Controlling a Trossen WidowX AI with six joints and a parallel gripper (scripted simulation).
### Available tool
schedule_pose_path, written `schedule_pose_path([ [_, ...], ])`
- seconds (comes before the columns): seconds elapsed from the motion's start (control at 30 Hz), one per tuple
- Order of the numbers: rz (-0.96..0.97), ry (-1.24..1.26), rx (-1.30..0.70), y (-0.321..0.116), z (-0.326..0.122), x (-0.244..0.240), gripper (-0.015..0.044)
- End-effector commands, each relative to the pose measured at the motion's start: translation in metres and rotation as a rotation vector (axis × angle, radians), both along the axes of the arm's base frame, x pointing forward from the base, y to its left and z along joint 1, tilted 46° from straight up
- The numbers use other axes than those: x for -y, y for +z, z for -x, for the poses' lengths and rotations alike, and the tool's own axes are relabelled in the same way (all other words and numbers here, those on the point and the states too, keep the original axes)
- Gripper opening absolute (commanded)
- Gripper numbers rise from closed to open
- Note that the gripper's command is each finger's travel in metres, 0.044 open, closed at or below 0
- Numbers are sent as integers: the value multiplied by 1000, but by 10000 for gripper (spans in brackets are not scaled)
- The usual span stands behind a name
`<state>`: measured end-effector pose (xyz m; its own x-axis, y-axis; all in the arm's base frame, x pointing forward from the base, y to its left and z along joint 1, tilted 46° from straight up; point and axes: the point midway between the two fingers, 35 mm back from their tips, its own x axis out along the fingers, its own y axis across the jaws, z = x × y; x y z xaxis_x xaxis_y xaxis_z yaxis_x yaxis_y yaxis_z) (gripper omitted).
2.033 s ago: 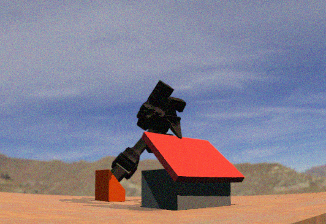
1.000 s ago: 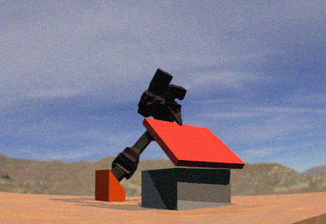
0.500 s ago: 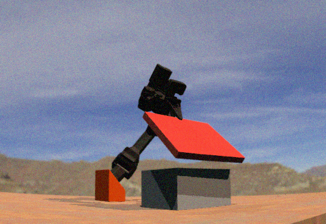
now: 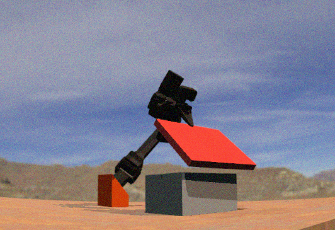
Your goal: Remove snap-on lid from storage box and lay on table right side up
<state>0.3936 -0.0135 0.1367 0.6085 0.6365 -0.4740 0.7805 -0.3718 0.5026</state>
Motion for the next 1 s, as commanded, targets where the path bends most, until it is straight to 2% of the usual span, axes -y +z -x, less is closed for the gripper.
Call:
schedule_pose_path([
  [0.0,5,-8,11,10,2,-3,0],
  [0.97,4,-8,10,51,18,-40,0],
])
